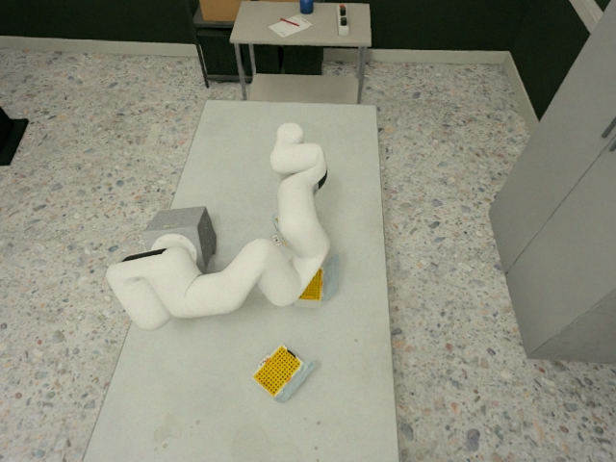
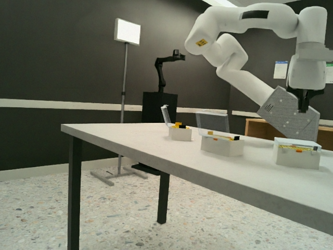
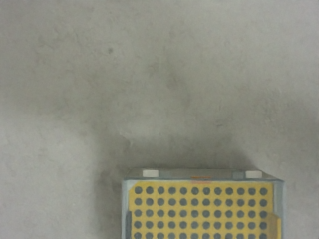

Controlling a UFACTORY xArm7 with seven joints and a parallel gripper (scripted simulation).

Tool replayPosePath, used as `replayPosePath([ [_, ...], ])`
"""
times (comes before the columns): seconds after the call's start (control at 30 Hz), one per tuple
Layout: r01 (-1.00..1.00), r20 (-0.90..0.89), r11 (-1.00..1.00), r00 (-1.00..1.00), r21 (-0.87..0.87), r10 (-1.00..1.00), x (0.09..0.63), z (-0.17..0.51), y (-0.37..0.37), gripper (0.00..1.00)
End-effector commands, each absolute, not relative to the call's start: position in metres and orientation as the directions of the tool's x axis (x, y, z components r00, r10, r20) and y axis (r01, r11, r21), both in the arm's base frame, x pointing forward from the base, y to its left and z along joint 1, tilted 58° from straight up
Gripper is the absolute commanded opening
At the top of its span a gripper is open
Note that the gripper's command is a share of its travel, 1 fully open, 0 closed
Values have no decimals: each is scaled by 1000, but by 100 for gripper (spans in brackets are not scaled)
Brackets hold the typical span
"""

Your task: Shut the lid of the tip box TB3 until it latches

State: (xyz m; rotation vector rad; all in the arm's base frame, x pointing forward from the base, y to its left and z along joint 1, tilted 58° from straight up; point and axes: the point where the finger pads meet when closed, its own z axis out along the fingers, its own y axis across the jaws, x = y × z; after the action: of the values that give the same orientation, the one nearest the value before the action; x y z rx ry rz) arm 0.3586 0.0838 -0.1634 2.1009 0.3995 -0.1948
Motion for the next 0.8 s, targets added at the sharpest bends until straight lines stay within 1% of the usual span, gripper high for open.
replayPosePath([
  [0.0,357,-290,-495,934,792,210,352,-165,78,0],
  [0.77,357,-290,-495,934,792,210,316,-176,35,0],
])
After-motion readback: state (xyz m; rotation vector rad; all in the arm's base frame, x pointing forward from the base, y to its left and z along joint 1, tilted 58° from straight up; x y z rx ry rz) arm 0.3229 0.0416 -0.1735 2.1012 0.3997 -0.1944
